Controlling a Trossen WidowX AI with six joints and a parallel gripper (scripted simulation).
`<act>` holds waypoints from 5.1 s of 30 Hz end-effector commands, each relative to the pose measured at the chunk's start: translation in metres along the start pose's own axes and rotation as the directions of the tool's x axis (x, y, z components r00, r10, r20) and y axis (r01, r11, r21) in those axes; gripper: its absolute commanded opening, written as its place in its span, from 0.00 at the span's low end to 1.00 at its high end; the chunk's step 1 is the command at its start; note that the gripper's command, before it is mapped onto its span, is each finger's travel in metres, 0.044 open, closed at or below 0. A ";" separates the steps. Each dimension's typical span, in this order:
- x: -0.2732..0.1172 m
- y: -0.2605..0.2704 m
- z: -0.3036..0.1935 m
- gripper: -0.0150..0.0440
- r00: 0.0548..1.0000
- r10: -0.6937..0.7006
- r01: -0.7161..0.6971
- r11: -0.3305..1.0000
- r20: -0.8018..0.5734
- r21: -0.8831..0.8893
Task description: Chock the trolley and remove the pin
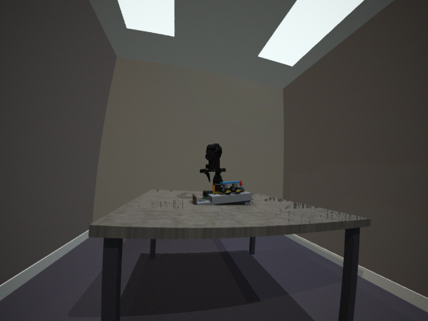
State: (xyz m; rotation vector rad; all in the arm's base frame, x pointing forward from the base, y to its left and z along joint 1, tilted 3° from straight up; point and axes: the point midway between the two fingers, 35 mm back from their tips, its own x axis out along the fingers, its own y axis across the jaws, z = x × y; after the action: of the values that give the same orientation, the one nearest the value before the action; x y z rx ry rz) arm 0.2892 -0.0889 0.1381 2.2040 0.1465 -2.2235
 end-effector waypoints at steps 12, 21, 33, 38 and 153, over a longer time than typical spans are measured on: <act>-0.019 -0.080 -0.034 0.58 0.994 -0.061 -0.014 0.733 -0.085 -0.680; -0.025 -0.165 -0.034 0.58 0.984 -0.174 -0.009 0.169 -0.039 -0.986; -0.025 -0.188 -0.030 0.58 0.979 -0.202 -0.020 -0.007 -0.018 -1.000; -0.018 -0.189 -0.030 0.58 0.979 -0.202 -0.020 -0.007 -0.018 -1.000; 0.017 -0.199 -0.030 0.25 0.979 -0.203 -0.020 -0.007 -0.018 -1.000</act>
State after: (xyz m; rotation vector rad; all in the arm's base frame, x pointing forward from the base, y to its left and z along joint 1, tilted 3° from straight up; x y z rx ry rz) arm 0.3043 0.1118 0.1280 1.3414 1.4355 -1.0238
